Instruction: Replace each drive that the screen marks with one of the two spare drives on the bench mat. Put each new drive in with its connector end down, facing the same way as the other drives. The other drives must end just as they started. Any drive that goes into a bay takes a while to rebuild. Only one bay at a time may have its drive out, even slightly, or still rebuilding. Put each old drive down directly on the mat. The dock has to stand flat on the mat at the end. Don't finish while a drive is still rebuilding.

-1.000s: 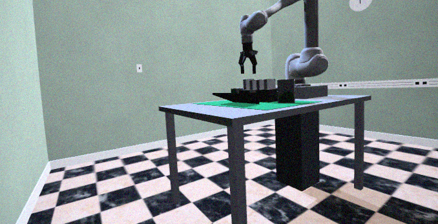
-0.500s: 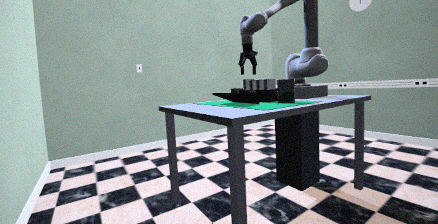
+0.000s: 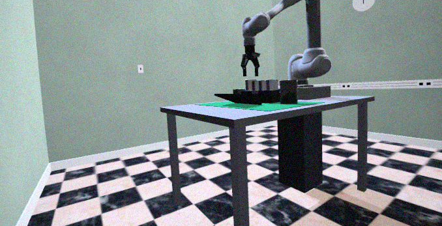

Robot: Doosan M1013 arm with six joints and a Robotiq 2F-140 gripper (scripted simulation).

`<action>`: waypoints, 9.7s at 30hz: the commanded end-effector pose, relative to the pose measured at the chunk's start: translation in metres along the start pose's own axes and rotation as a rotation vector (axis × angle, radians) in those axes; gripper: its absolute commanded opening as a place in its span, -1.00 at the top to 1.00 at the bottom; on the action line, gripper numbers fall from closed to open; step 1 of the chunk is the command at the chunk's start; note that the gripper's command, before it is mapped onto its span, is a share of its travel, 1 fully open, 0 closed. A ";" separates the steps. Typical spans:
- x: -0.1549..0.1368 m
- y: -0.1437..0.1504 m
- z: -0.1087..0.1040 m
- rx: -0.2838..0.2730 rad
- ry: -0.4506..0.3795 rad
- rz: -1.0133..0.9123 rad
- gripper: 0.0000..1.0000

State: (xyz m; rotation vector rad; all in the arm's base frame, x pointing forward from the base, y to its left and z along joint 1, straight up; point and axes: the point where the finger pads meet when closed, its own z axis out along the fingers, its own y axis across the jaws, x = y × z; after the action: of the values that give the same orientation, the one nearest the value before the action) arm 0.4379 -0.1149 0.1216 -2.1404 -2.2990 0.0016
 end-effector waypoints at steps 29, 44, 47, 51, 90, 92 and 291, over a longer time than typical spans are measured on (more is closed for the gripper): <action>0.000 0.000 0.003 -0.001 0.000 0.000 -0.78; 0.000 0.000 0.006 -0.001 0.000 0.000 -0.78; 0.000 0.000 0.008 -0.001 0.000 0.000 -0.78; 0.000 0.000 0.014 -0.001 0.000 0.000 -0.78; 0.000 0.000 0.083 -0.001 0.000 0.000 -0.78; 0.000 0.000 0.084 -0.001 0.000 0.000 -0.78; 0.009 0.017 -0.077 -0.001 0.000 0.000 0.80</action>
State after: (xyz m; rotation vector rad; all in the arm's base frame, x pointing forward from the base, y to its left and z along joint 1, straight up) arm 0.4515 -0.1062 0.1980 -2.1403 -2.2991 0.0017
